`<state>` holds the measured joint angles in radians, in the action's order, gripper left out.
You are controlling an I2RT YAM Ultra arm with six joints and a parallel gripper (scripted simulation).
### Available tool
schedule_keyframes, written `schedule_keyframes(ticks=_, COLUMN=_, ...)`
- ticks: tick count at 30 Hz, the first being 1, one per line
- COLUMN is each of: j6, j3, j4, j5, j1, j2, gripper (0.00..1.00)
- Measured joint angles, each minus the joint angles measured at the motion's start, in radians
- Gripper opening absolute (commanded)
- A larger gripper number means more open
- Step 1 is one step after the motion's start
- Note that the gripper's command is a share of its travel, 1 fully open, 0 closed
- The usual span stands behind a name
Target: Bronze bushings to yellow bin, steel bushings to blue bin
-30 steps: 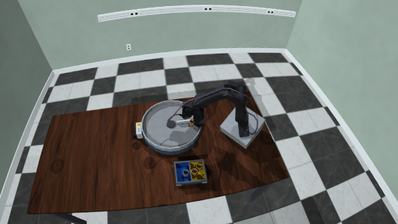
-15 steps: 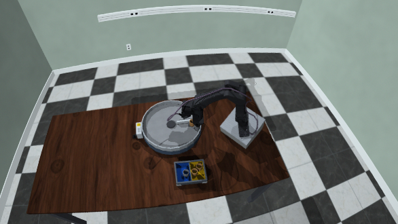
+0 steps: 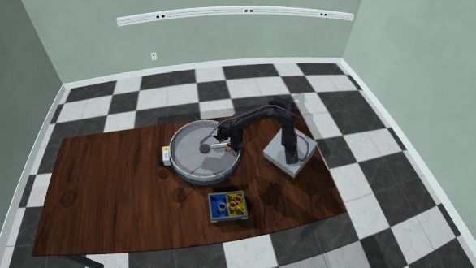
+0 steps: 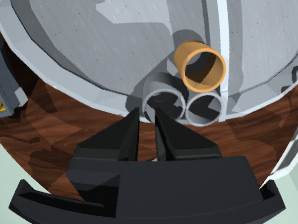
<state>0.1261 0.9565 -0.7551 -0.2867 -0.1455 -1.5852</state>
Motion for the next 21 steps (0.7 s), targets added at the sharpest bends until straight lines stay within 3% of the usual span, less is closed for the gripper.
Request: schedule_keyframes(ticks=21, j6=-0.001, j3=0.005, j4=0.004, j5=0.000, j1=0.000, j2=-0.009, gripper=0.14)
